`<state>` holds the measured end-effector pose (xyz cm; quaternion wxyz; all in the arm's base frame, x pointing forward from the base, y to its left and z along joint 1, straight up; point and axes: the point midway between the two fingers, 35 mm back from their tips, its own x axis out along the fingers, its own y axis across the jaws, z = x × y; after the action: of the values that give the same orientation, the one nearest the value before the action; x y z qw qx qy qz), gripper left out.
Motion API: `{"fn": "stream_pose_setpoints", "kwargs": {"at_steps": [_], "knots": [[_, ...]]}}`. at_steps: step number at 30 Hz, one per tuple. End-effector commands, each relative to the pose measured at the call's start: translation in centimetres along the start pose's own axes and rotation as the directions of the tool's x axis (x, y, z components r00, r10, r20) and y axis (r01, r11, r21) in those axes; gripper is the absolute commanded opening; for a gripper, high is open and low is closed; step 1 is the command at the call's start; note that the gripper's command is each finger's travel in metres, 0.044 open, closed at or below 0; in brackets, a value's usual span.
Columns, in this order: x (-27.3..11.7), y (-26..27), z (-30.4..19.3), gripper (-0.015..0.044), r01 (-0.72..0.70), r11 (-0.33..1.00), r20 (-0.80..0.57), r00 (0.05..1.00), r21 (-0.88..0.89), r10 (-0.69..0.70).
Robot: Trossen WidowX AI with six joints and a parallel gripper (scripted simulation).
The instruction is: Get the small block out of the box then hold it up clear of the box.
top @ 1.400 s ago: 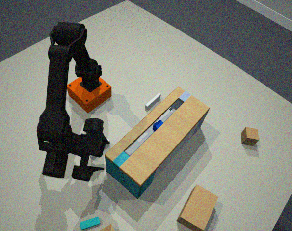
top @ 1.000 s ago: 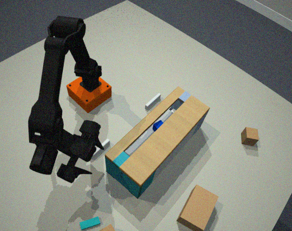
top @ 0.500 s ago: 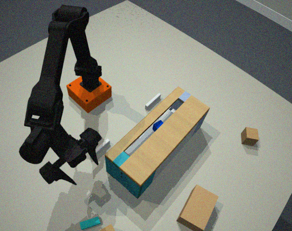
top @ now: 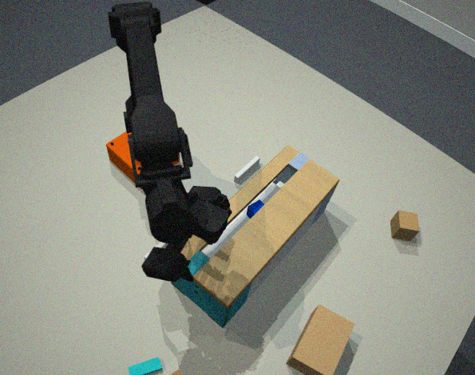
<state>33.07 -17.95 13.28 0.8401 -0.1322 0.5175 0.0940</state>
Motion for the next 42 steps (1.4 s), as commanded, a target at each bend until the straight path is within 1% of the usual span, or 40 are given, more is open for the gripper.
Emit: {"fn": "stream_pose_setpoints", "kwargs": {"at_steps": [1,5,9,14,17,18,29,42], "knots": [[0.3,4.5,2.6,0.04,-0.053,0.975,-0.095,0.995,-0.215,0.033],[0.3,9.9,4.8,0.04,-0.13,0.902,-0.193,0.98,-0.412,0.052],[0.1,15.0,5.4,0.04,-0.217,0.775,-0.311,0.95,-0.593,0.029],[-0.8,20.8,4.9,0.04,-0.342,0.524,-0.445,0.892,-0.78,-0.082],[-1.8,23.7,4.4,0.04,-0.407,0.347,-0.486,0.856,-0.845,-0.178],[-1.9,24.1,4.3,0.04,-0.418,0.315,-0.489,0.849,-0.852,-0.197],[-1.8,24.3,4.2,0.04,-0.422,0.303,-0.49,0.847,-0.855,-0.204],[0.1,24.5,3.6,0.04,-0.421,0.303,-0.49,0.847,-0.855,-0.204]]}}
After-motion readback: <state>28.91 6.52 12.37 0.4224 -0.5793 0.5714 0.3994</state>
